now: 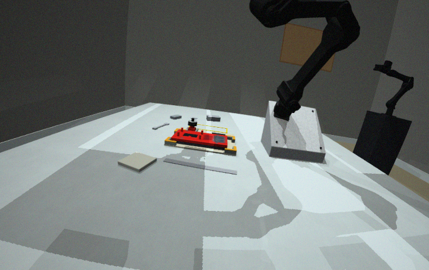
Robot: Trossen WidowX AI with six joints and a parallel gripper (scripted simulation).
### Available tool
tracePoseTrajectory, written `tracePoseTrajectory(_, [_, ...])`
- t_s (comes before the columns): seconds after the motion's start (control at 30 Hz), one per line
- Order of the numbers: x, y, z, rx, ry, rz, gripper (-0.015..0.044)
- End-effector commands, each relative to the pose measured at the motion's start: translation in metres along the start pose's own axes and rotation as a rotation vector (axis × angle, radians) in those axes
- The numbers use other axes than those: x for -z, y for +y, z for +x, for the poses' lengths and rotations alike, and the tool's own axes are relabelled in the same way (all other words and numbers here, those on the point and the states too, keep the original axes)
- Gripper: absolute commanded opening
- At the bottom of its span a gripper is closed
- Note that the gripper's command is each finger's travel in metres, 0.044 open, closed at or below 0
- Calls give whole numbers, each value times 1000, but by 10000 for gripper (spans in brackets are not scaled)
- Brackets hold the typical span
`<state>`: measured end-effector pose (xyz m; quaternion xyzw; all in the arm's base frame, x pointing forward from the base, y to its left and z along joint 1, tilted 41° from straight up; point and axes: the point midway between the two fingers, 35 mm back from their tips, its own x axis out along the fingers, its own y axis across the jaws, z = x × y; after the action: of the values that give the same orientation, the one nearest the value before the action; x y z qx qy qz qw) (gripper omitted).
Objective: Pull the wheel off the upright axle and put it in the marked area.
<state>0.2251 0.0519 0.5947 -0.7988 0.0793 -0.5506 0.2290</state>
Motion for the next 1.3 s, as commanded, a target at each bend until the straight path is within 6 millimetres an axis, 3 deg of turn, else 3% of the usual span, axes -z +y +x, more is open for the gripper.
tracePoseTrajectory(0.0, [-1, 0, 0, 1, -1, -4, 374])
tracePoseTrajectory(0.1, [-13, -2, 0, 22, -22, -65, 300])
tracePoseTrajectory(0.63, [-162, 3, -18, 313, -330, -682, 300])
tracePoseTrajectory(0.97, [-250, 37, -48, 516, -544, -986, 300])
tracePoseTrajectory(1.27, [-324, 78, -95, 762, -773, -1196, 300])
